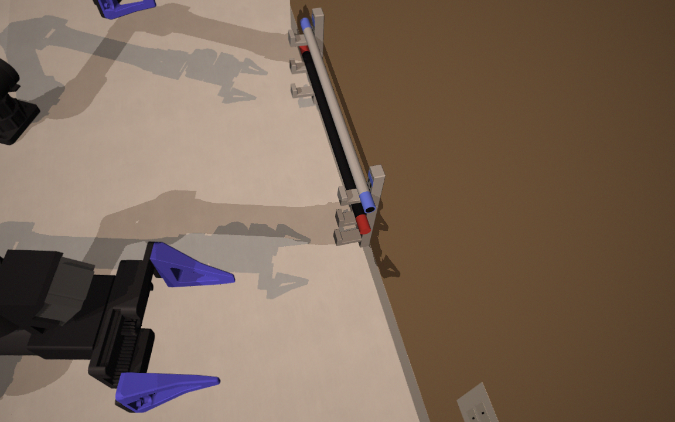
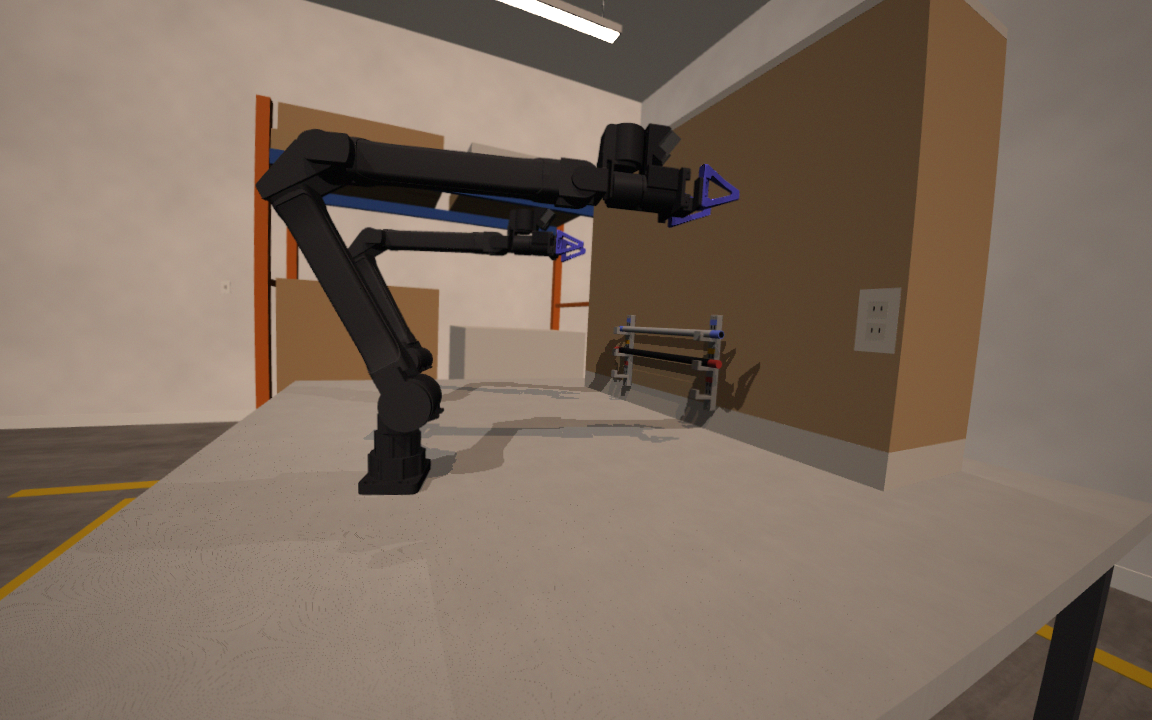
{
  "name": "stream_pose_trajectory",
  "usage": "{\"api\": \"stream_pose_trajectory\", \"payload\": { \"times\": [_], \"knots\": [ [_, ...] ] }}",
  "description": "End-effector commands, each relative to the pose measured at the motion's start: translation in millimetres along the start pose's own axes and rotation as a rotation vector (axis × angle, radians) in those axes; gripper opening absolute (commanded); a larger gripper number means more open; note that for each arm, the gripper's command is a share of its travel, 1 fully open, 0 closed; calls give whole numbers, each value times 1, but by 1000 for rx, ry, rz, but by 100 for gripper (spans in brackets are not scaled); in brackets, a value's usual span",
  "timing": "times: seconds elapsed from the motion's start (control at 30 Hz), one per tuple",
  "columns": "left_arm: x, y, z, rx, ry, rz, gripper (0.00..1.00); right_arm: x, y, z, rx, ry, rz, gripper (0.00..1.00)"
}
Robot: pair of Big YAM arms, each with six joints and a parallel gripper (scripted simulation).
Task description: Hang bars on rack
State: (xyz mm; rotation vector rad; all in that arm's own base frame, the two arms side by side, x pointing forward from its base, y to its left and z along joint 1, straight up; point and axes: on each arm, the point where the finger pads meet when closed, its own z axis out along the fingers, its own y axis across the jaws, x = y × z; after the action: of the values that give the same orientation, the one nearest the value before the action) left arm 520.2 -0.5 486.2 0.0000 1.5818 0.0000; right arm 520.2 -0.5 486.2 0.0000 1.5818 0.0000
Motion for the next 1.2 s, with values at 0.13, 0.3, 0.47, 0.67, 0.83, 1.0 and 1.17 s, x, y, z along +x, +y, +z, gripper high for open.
{"api": "stream_pose_trajectory", "payload": {
  "times": [0.13,0.3,0.47,0.67,0.83,1.0,1.17],
  "knots": [
    [-6,0,-1,0,-11,0,100,-6,0,-1,0,-11,0,100],
    [-6,0,-1,0,-11,0,100,-6,0,-1,0,-11,0,100],
    [-6,0,-1,0,-11,0,100,-6,0,-1,0,-11,0,100],
    [9,3,1,-13,12,47,100,9,11,-1,-6,-7,-48,100],
    [20,7,1,-29,28,106,100,20,24,-2,-15,-16,-109,100],
    [32,11,2,-45,43,165,100,32,37,-3,-23,-25,-169,100],
    [39,14,2,-55,52,202,100,39,45,-4,-28,-30,-207,100]
  ]
}}
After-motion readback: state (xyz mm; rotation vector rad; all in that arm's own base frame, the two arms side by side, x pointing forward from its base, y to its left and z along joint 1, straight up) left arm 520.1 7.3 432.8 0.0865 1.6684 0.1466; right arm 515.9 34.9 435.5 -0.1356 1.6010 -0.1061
